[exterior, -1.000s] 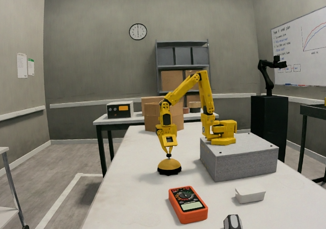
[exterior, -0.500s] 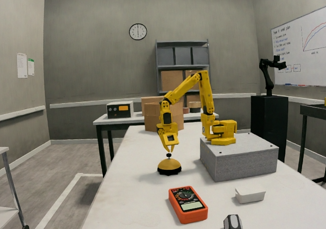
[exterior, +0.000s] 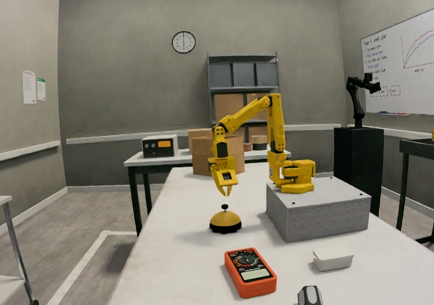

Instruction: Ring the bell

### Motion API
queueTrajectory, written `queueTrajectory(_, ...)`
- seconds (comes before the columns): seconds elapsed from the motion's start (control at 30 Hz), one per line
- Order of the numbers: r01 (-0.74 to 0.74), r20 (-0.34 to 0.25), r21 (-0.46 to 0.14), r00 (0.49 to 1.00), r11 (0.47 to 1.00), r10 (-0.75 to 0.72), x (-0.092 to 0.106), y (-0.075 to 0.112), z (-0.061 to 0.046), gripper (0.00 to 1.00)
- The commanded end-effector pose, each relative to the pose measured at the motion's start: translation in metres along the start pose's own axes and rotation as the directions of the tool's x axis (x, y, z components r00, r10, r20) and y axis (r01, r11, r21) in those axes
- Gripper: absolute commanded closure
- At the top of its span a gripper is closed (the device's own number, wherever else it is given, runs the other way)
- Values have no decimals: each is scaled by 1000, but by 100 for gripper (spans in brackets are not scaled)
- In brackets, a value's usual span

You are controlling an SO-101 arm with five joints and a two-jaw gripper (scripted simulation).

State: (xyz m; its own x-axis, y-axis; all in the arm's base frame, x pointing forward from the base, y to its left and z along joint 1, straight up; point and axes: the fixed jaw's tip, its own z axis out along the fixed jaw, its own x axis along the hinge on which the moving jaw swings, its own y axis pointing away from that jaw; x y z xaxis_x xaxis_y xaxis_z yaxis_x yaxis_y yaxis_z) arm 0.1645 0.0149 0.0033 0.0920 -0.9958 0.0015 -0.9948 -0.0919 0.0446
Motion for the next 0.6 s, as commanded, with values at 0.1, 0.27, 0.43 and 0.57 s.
queueTrajectory(0.1, 21, 1, 18, 1000, 1000, -21, -2, -1, -5, 100)
queueTrajectory(0.27, 21, 1, 18, 1000, 1000, -21, -2, 1, -7, 100)
queueTrajectory(0.43, 21, 1, 18, 1000, 1000, -21, -2, 9, -13, 100)
queueTrajectory(0.57, 21, 1, 18, 1000, 1000, -21, -2, 16, -17, 100)
